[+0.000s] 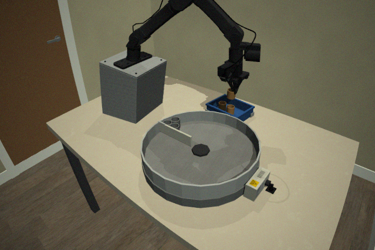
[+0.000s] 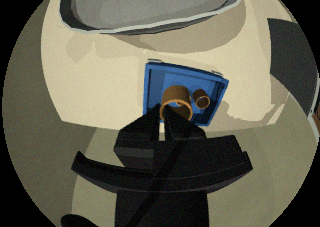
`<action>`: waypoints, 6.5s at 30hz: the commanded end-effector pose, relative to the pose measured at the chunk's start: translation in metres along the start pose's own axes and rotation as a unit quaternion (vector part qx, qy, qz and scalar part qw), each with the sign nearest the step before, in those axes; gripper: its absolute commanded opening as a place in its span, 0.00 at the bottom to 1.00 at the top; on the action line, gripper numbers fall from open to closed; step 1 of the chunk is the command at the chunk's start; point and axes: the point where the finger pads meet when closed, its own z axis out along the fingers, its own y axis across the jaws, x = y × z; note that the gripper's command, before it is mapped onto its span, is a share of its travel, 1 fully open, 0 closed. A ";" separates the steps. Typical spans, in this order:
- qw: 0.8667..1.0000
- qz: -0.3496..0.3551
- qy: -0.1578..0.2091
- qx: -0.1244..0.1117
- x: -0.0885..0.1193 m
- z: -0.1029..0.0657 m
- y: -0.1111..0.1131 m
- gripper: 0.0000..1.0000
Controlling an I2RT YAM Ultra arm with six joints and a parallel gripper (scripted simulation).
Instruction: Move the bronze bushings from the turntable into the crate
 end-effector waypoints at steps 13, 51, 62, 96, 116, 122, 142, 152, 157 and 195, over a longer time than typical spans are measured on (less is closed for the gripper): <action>1.000 0.009 -0.011 0.005 0.041 -0.012 0.020 0.00; 1.000 0.009 -0.007 -0.004 0.051 -0.020 0.029 0.00; 1.000 0.009 -0.007 -0.004 0.051 -0.020 0.029 0.00; 1.000 0.006 -0.006 -0.003 0.056 -0.020 0.026 0.00; 1.000 0.008 -0.006 -0.003 0.058 -0.020 0.025 0.00; 1.000 0.008 -0.006 -0.003 0.056 -0.019 0.026 0.00; 1.000 0.009 -0.007 -0.003 0.055 -0.019 0.026 0.00; 1.000 0.009 -0.007 -0.003 0.055 -0.019 0.026 0.00; 1.000 0.010 -0.007 -0.004 0.052 -0.020 0.028 0.00; 1.000 0.011 -0.007 -0.005 0.048 -0.021 0.031 0.00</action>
